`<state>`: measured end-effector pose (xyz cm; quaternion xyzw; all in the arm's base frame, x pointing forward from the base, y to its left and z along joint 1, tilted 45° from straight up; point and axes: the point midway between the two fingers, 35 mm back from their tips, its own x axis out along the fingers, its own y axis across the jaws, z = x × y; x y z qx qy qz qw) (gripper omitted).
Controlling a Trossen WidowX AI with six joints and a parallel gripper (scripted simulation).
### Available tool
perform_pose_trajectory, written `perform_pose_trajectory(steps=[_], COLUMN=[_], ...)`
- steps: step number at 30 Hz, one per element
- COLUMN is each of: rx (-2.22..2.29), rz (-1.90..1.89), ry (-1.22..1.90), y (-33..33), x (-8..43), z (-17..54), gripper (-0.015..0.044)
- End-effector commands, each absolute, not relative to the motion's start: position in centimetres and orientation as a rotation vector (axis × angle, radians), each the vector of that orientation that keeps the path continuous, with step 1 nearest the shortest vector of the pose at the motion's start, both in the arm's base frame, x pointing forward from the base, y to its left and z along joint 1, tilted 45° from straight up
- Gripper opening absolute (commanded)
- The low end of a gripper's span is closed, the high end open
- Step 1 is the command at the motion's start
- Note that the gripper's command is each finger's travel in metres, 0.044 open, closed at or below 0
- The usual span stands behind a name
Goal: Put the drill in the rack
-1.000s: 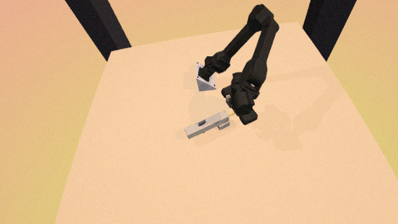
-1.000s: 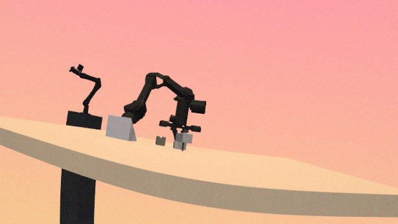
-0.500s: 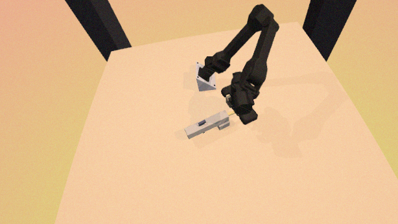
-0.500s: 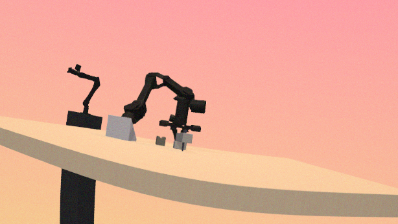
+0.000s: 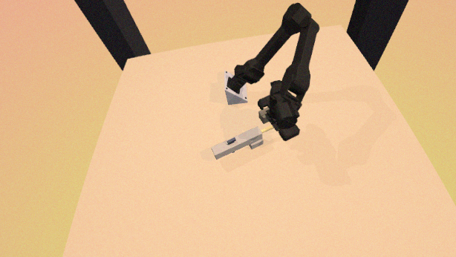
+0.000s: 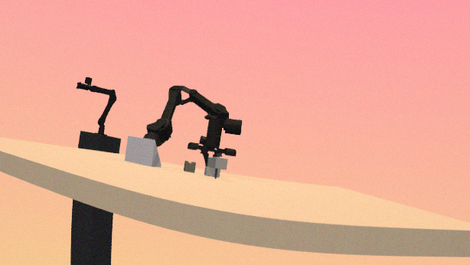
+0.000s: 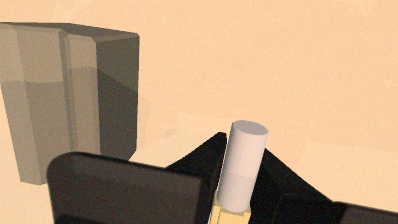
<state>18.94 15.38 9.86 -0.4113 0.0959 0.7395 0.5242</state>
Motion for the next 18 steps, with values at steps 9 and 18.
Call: perform_pose_trajectory(steps=[9, 18], rx=[-0.987, -0.986], rz=[1.768, 1.768], ry=[0.233, 0.233], y=[16.3, 17.1], x=[18.0, 17.3], z=[11.0, 11.9], gripper=[0.0000, 0.0000])
